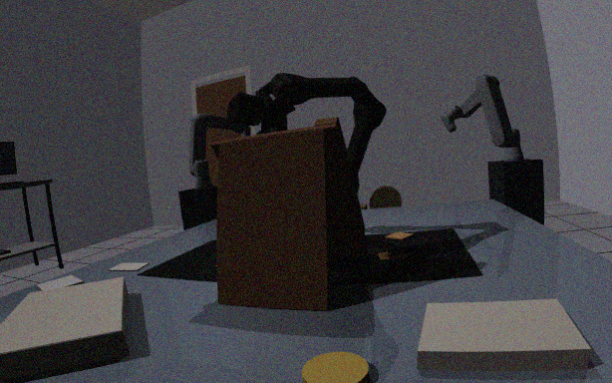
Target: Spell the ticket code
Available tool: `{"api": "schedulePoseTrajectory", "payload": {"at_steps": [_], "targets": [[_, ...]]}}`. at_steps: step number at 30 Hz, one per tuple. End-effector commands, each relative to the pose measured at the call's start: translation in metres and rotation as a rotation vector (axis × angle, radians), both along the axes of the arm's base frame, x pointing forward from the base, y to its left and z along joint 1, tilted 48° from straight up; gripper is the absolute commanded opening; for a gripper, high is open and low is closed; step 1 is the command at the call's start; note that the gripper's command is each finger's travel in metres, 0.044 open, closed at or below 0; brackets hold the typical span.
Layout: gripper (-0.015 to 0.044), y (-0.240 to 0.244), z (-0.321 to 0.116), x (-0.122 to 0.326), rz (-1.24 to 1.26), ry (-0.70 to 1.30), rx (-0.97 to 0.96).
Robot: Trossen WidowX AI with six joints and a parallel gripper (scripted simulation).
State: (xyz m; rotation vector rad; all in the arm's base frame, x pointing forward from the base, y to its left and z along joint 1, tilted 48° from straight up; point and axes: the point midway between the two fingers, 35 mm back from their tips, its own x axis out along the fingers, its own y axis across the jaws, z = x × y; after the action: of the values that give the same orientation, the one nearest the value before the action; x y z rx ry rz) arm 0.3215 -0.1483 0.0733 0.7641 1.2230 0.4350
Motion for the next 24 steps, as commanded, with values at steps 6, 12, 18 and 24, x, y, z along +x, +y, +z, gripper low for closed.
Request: {"api": "schedulePoseTrajectory", "payload": {"at_steps": [6,12,18,24], "targets": [[0.0000,0.003,0.002,0.001,-0.005,0.003,0.006],[0.0000,0.000,0.002,-0.003,-0.005,0.004,0.006],[0.0000,-0.004,0.006,-0.011,-0.005,0.004,0.006],[0.0000,-0.007,0.010,-0.019,-0.005,0.005,0.006]]}}
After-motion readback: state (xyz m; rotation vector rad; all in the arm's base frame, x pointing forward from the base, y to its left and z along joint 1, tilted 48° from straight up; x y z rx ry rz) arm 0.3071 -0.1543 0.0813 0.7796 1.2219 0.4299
